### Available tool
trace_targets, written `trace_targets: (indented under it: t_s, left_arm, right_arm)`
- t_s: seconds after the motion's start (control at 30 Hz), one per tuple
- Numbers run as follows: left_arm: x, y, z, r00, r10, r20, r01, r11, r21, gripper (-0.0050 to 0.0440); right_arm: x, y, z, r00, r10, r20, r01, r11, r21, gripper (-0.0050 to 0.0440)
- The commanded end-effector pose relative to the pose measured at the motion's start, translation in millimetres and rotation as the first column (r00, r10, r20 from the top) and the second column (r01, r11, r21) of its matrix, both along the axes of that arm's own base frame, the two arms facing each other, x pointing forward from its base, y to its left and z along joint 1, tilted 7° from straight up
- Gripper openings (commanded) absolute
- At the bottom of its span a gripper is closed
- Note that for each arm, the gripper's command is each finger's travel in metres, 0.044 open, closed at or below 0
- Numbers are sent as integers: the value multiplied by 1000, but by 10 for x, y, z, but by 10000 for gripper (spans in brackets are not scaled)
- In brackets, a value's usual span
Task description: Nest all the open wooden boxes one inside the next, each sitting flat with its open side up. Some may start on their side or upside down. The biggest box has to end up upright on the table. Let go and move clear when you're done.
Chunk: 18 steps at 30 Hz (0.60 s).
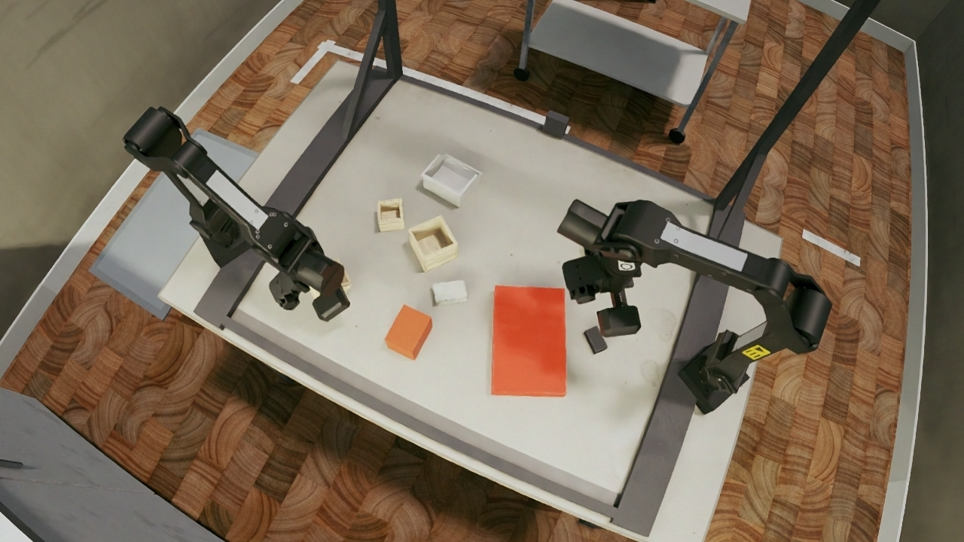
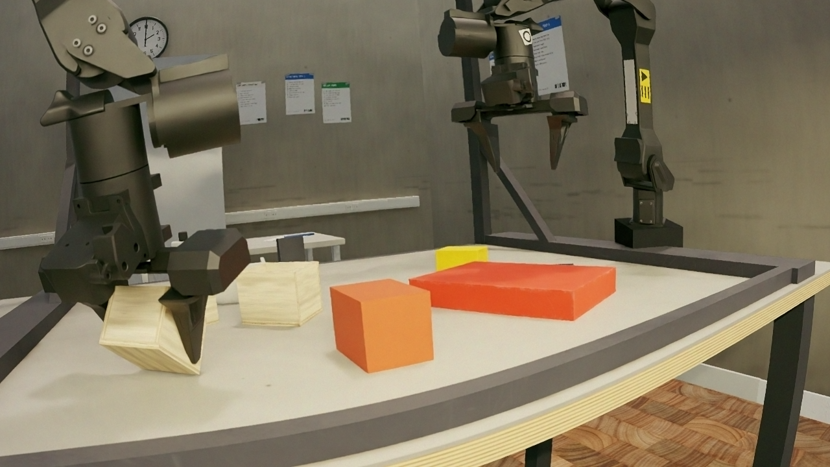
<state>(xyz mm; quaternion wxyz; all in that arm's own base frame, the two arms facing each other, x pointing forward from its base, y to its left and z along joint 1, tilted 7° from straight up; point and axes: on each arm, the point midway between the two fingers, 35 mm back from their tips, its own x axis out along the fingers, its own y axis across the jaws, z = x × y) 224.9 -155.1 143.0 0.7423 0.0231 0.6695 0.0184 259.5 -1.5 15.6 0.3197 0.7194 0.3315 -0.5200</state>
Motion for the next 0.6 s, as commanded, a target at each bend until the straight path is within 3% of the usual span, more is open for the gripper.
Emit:
trace_targets:
  t_s: [0.0, 0.57]
  left_arm:
    - [6, -4, 58, 1000, 3, 16, -3, 1000, -14, 400]
    - [6, -4, 58, 1000, 3, 16, -3, 1000, -14, 400]
  right_arm:
    - [-15, -45, 29, 997, 11, 76, -17, 997, 78, -50]
    - [-89, -132, -72, 977, 11, 214, -74, 955, 286, -50]
